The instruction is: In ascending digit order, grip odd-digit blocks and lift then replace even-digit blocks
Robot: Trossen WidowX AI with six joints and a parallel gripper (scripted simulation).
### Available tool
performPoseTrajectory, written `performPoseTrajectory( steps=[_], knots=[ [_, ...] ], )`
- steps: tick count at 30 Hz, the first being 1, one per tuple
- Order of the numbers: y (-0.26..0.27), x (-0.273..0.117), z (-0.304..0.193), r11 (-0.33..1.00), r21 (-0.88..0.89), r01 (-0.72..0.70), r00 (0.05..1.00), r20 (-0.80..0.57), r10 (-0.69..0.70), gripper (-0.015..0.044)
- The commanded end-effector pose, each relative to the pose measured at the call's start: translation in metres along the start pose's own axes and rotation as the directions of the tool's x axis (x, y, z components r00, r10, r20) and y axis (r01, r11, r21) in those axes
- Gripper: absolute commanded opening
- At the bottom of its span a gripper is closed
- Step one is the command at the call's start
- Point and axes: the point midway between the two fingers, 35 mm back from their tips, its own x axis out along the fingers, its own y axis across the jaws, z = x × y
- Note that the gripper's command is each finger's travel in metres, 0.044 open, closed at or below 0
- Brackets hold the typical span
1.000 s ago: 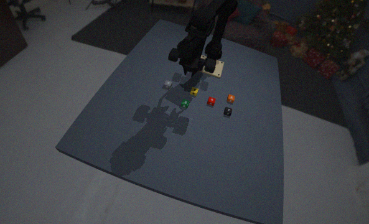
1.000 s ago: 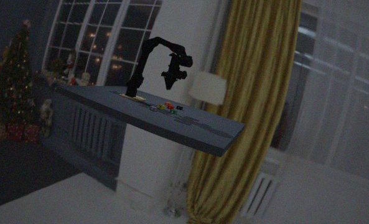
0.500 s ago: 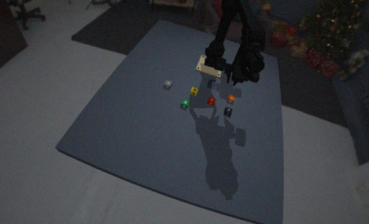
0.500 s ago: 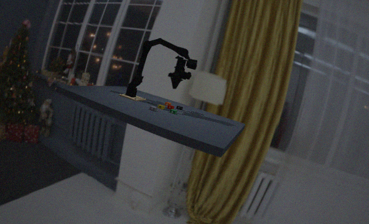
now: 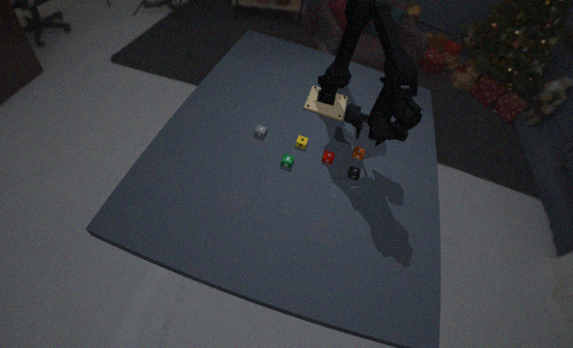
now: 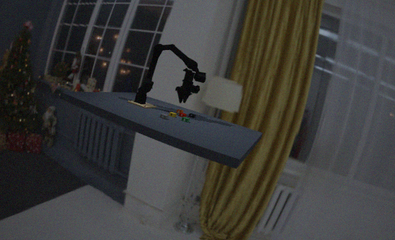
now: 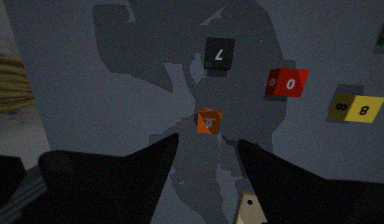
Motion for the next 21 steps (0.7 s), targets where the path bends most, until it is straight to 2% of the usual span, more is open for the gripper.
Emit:
performPoseTrajectory(
  steps=[1, 2, 21],
  knots=[
    [-0.002, 0.022, -0.003, 1.000, 0.007, 0.008, 1.000, -0.005, -0.008, 0.0383],
    [-0.002, 0.022, -0.003, 1.000, 0.007, 0.008, 1.000, -0.005, -0.008, 0.0400],
    [-0.002, 0.049, -0.003, 1.000, 0.007, 0.009, 1.000, -0.005, -0.009, 0.0400]
  ],
)
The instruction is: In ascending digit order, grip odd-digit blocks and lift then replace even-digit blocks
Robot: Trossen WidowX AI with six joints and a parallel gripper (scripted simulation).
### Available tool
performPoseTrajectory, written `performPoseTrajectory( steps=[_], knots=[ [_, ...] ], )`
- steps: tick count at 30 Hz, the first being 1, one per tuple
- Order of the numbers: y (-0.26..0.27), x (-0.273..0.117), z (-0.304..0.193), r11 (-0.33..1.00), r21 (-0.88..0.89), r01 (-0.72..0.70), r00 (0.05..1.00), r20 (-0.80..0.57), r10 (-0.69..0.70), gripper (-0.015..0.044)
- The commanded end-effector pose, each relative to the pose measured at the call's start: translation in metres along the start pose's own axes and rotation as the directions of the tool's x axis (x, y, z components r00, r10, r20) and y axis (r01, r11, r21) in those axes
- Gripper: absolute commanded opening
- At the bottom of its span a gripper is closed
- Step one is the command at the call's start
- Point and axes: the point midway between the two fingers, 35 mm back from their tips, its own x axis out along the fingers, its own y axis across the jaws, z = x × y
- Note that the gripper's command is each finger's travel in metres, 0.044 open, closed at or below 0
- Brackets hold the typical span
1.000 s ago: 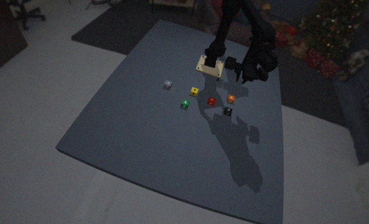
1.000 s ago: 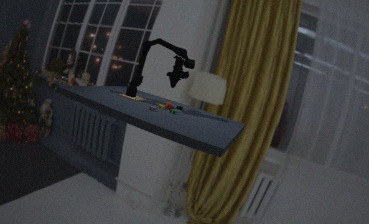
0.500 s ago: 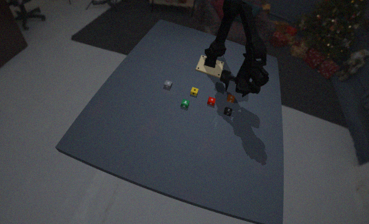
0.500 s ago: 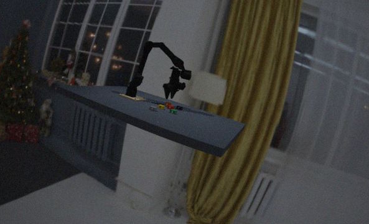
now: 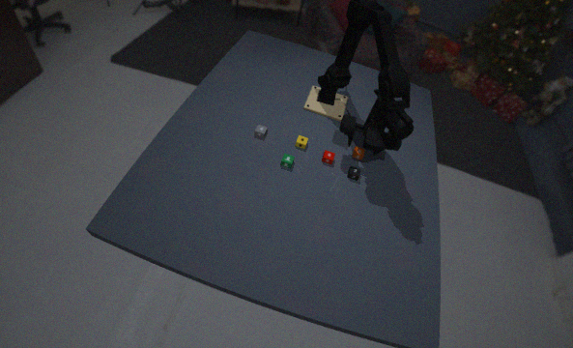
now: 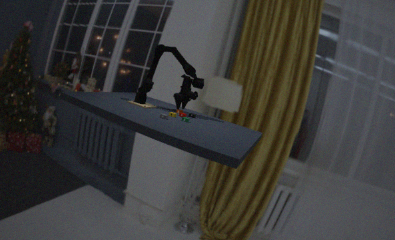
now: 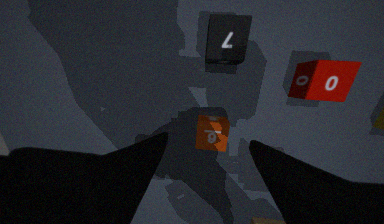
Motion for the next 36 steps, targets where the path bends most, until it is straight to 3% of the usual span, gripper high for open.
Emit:
performPoseTrajectory(
  steps=[1, 7, 18, 36],
  knots=[
    [-0.0017, 0.0084, -0.0012, 1.000, 0.006, 0.008, 1.000, -0.005, -0.008, 0.0400],
    [-0.0020, 0.0153, -0.0016, 1.000, 0.006, 0.009, 1.000, -0.005, -0.009, 0.0400],
    [-0.0020, 0.0153, -0.0016, 1.000, 0.006, 0.009, 1.000, -0.005, -0.009, 0.0120],
    [-0.0020, 0.0153, -0.0016, 1.000, 0.006, 0.009, 1.000, -0.005, -0.009, 0.0120]
  ],
)
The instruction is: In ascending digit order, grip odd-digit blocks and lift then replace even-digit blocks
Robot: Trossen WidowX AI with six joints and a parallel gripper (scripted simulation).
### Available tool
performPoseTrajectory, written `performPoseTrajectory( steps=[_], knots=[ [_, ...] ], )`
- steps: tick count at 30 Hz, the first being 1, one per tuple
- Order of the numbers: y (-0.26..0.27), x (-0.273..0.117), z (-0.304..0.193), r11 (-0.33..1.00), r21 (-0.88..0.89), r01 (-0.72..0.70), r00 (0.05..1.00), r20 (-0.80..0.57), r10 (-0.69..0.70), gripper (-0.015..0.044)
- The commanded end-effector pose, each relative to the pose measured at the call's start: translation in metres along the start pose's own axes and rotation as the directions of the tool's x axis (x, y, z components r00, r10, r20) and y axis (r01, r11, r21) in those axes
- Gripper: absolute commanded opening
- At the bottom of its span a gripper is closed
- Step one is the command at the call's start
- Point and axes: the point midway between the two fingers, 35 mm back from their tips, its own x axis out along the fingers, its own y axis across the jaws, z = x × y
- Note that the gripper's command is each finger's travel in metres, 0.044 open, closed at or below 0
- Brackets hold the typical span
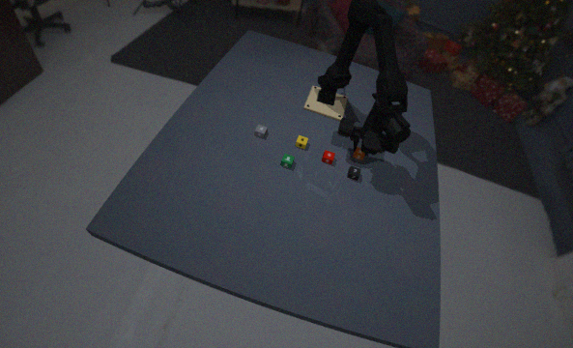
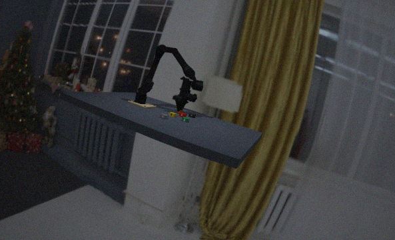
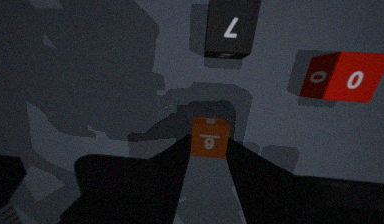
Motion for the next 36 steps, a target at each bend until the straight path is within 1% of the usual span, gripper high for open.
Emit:
performPoseTrajectory(
  steps=[1, 12, 23, 36],
  knots=[
    [0.000, 0.001, 0.000, 1.000, 0.005, 0.003, 1.000, 0.003, -0.003, 0.0120],
    [0.000, 0.000, 0.000, 1.000, 0.005, 0.003, 1.000, 0.003, -0.003, 0.0120],
    [0.000, -0.014, 0.000, 1.000, 0.005, 0.003, 1.000, 0.003, -0.003, 0.0120],
    [0.000, -0.015, 0.000, 1.000, 0.005, 0.003, 1.000, 0.003, -0.003, 0.0120]
  ],
)
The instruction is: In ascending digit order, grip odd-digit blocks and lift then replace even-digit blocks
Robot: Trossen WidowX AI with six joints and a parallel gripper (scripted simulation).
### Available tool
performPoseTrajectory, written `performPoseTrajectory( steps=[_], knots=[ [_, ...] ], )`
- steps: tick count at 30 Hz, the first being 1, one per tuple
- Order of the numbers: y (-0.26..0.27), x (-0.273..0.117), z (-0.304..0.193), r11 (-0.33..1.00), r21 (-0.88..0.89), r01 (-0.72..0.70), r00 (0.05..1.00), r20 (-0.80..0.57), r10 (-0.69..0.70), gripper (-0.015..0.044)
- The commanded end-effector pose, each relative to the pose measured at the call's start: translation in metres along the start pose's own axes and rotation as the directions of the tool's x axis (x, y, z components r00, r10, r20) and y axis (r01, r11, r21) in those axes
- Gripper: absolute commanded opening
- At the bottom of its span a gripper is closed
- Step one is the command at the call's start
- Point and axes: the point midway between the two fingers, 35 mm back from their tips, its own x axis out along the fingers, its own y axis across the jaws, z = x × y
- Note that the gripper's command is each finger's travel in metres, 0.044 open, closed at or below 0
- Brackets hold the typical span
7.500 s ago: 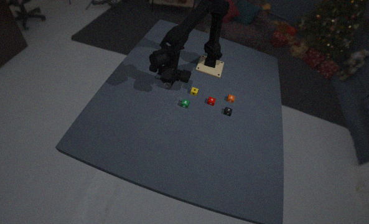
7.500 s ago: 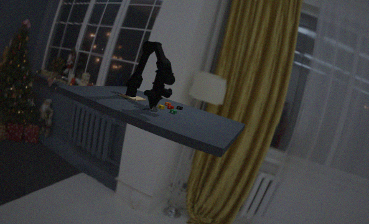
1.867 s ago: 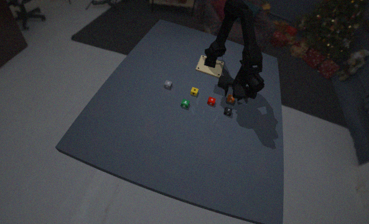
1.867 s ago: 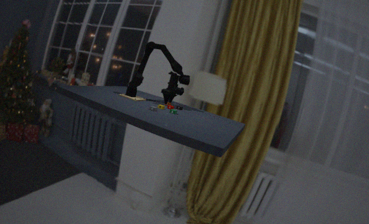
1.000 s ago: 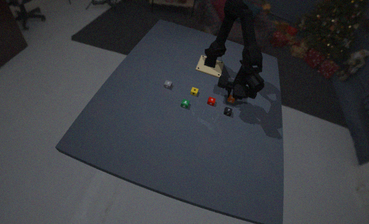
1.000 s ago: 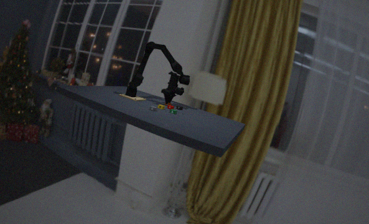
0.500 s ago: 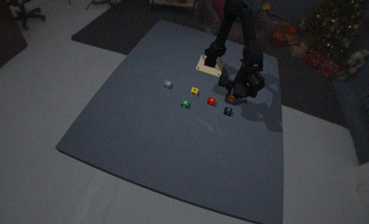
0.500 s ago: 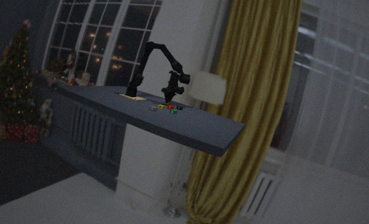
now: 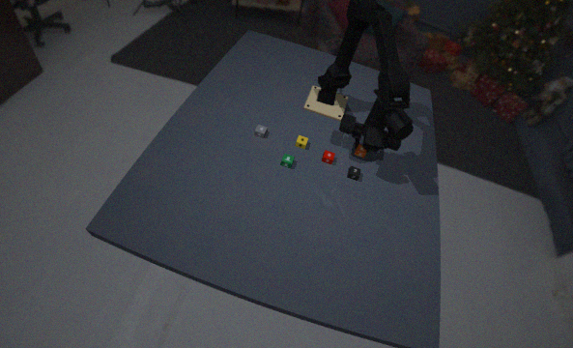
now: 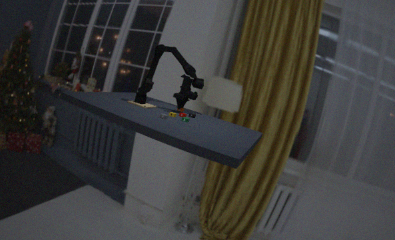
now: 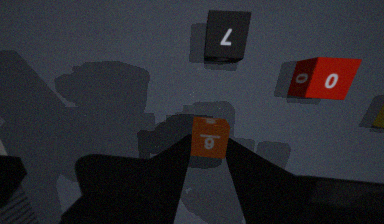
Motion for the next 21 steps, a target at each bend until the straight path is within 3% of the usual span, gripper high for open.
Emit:
performPoseTrajectory(
  steps=[1, 21],
  knots=[
    [-0.001, 0.000, 0.000, 1.000, 0.006, 0.004, 1.000, 0.001, -0.004, 0.0120],
    [-0.001, 0.015, 0.000, 1.000, 0.006, 0.004, 1.000, 0.001, -0.004, 0.0120]
  ],
)
